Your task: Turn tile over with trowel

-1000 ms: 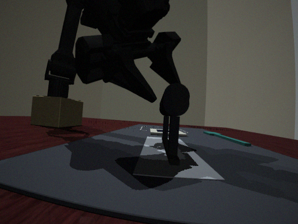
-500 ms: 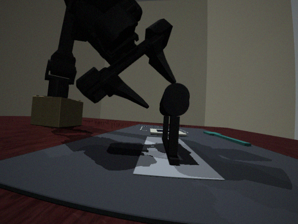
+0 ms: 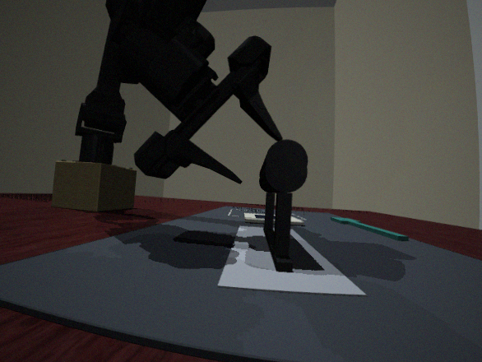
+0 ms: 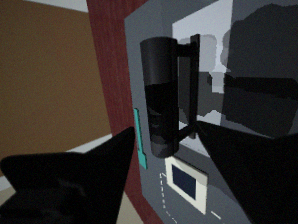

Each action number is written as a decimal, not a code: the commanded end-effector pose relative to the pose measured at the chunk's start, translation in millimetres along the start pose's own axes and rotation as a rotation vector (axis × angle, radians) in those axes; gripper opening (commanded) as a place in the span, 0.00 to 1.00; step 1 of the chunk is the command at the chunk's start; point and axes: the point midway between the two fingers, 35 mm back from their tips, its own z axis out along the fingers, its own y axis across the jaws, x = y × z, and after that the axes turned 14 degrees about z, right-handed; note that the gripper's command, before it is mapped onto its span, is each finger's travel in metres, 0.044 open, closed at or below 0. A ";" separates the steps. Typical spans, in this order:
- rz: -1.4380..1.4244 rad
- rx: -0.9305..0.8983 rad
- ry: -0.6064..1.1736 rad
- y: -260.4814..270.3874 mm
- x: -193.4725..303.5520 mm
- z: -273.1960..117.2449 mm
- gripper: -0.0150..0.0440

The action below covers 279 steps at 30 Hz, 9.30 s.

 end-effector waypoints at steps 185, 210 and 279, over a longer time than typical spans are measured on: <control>-0.020 0.007 0.053 26.6 144.1 25.4 0.25; -0.022 0.007 0.051 49.5 124.5 13.4 0.25; -0.107 0.053 0.133 9.7 20.0 -2.1 0.25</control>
